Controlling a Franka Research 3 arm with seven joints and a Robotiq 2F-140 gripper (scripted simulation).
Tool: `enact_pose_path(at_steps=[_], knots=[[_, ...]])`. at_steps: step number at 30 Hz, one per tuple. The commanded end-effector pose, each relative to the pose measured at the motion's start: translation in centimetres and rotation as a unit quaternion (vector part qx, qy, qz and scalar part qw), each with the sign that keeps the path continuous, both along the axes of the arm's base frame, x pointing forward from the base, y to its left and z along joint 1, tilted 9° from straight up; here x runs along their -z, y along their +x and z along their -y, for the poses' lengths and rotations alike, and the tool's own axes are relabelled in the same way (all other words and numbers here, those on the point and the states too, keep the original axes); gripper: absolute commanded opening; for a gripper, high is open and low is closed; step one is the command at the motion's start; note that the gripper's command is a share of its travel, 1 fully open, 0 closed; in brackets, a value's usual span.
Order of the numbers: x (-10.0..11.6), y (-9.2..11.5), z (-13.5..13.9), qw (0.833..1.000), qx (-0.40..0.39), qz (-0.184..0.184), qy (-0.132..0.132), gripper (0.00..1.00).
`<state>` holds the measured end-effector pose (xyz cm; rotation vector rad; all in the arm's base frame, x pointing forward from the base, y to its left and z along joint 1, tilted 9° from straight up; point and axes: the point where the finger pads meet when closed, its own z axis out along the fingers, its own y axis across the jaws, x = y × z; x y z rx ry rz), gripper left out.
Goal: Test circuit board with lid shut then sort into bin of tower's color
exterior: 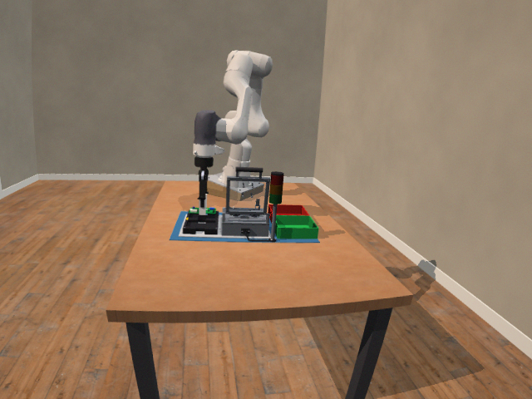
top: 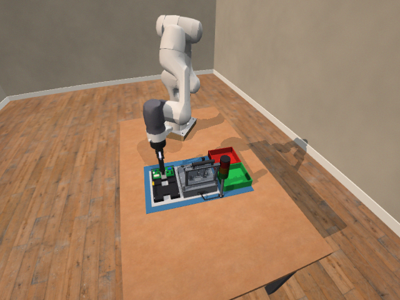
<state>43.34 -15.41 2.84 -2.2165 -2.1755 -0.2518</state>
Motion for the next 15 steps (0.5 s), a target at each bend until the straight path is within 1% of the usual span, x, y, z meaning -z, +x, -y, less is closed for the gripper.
enact_pose_path(at_steps=[1, 7, 10, 15], knots=[[-0.1, -0.2, 0.0, 1.0, 0.001, -0.002, 0.001, 0.46], [-0.7, -0.2, 0.1, 1.0, 0.001, -0.002, 0.001, 0.46], [-1.7, -0.3, 0.3, 1.0, 0.001, -0.002, 0.001, 0.46], [-4.0, -0.6, 0.6, 1.0, 0.001, -0.002, 0.001, 0.46]])
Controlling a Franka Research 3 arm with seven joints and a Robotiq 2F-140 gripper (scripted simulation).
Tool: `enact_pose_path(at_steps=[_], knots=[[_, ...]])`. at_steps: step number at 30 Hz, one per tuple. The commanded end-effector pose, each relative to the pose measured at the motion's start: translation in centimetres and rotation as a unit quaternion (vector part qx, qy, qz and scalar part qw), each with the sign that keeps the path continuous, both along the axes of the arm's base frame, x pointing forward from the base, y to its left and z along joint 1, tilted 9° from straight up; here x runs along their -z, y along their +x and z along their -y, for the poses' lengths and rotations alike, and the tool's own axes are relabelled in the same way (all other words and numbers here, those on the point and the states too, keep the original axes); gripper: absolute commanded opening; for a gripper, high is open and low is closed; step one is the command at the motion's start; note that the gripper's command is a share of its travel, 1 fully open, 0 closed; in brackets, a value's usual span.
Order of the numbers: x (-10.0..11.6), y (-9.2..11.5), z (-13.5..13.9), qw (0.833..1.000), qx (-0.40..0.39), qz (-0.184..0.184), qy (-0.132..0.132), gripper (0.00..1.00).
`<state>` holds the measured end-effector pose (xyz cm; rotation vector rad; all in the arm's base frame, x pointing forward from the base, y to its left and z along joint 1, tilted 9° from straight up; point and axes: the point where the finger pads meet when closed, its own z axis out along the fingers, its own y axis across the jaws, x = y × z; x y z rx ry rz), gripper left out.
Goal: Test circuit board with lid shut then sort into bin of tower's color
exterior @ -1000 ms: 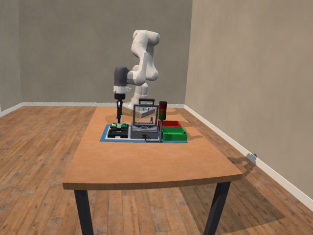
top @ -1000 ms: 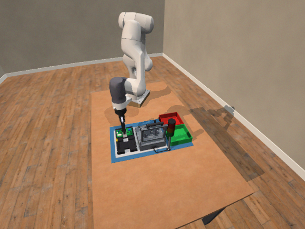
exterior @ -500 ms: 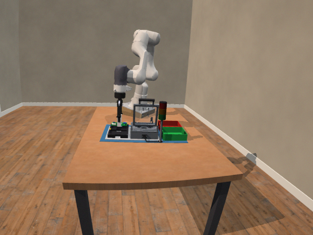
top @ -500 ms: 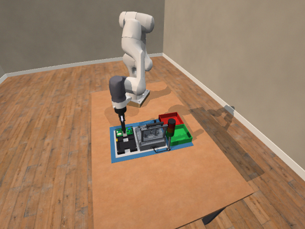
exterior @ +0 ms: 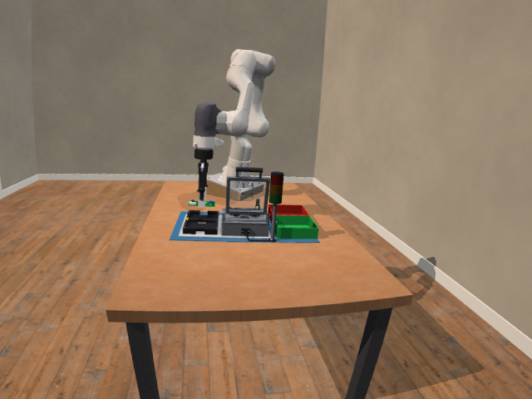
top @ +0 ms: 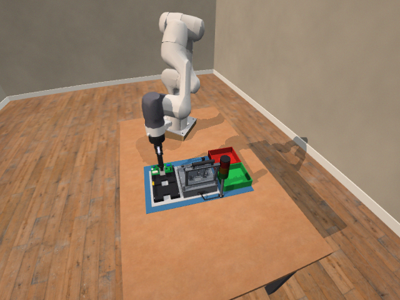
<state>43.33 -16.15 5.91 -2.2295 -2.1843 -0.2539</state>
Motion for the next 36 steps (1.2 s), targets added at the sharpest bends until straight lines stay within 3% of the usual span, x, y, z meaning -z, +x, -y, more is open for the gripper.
enact_pose_path(at_steps=[1, 11, 36], knots=[[-1.4, -0.6, -0.1, 1.0, -0.001, -0.007, 0.007, 0.46], [-3.7, -0.8, 0.2, 1.0, -0.001, -0.007, 0.007, 0.46], [-3.8, -0.8, 0.2, 1.0, -0.001, -0.007, 0.007, 0.46]])
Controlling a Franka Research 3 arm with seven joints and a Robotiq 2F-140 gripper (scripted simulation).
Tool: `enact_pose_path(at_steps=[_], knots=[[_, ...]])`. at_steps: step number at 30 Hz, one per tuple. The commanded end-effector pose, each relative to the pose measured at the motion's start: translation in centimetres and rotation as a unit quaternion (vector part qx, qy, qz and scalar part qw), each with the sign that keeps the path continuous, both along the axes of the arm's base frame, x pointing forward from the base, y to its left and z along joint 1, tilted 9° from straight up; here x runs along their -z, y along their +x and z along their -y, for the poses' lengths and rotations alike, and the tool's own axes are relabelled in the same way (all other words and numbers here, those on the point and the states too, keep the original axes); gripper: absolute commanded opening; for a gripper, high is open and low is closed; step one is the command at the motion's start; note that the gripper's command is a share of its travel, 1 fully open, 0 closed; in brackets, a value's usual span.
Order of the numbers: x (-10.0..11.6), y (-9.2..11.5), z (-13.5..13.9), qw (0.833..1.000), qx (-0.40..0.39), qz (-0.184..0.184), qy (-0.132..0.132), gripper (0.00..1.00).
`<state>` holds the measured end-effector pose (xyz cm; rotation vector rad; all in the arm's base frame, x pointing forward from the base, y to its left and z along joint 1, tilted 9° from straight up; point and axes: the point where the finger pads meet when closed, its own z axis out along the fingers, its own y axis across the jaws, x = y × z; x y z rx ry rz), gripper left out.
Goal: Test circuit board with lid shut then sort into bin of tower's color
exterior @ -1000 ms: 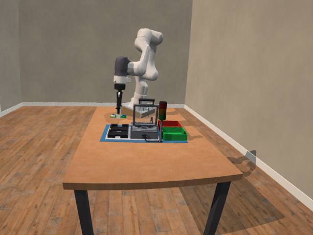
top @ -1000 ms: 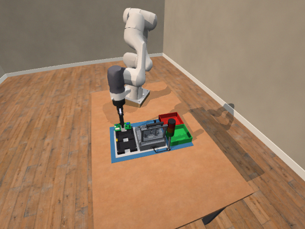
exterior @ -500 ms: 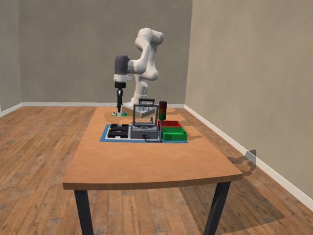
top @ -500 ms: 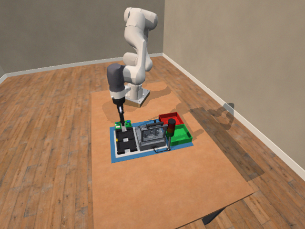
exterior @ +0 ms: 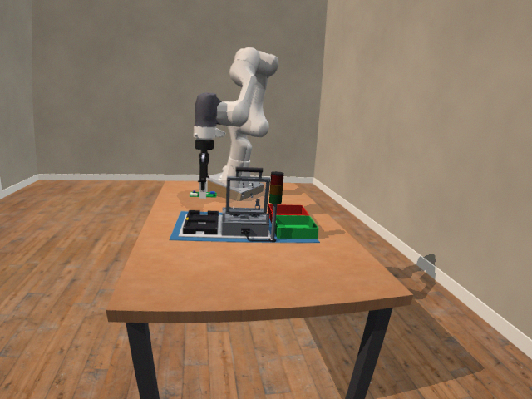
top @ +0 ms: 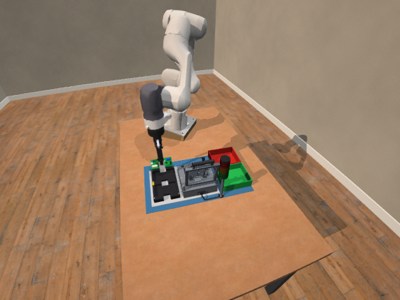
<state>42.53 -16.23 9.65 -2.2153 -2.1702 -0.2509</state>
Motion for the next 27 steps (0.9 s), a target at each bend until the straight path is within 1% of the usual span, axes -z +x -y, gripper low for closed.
enact_pose_path(at_steps=[1, 13, 22, 27], knots=[[-0.09, -0.02, 0.13, 1.0, -0.001, 0.0, 0.0, 0.46], [-0.09, -0.02, 0.13, 1.0, -0.018, 0.003, -0.002, 0.46], [-0.09, -0.02, 0.13, 0.999, -0.054, 0.008, -0.005, 0.46], [-0.09, -0.02, 0.13, 0.996, -0.093, 0.013, -0.009, 0.46]])
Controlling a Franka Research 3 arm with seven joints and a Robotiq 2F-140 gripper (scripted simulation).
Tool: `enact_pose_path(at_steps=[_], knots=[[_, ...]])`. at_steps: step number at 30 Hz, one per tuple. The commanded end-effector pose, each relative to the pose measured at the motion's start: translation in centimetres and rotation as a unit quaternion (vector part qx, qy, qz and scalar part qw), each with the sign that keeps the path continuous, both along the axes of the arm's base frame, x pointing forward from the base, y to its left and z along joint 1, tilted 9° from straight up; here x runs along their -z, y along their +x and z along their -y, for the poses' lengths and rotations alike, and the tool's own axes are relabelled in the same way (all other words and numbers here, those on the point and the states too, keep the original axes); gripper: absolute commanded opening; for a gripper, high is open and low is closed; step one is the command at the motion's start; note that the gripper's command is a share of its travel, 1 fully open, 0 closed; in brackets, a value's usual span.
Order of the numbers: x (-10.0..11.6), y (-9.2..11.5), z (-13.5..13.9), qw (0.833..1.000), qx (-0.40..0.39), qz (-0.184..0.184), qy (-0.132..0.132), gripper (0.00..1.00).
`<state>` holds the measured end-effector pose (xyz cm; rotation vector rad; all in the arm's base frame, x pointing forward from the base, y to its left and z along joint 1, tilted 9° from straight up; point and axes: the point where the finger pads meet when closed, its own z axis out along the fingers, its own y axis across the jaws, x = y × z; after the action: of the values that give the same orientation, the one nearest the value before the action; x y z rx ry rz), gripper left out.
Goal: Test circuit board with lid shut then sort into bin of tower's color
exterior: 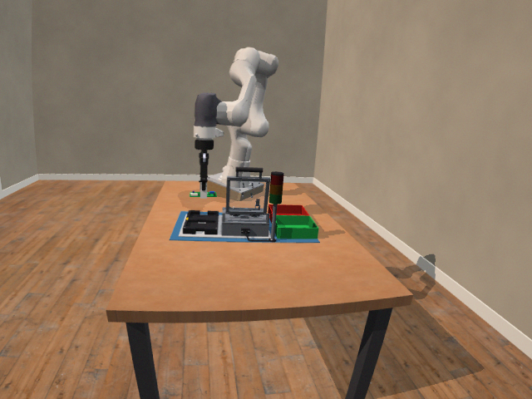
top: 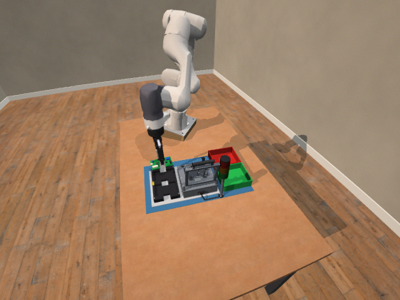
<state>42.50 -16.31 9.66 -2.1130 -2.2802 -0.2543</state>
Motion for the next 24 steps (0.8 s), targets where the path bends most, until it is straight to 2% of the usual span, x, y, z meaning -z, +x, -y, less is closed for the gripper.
enact_pose_path(at_steps=[1, 7, 12, 24], knots=[[-0.08, 0.01, 0.05, 0.998, -0.055, 0.007, -0.006, 0.46], [-0.08, 0.01, 0.05, 0.992, -0.122, 0.017, -0.012, 0.46], [-0.08, 0.01, 0.05, 0.989, -0.146, 0.02, -0.014, 0.46], [-0.08, 0.01, 0.05, 0.966, -0.255, 0.035, -0.025, 0.46]])
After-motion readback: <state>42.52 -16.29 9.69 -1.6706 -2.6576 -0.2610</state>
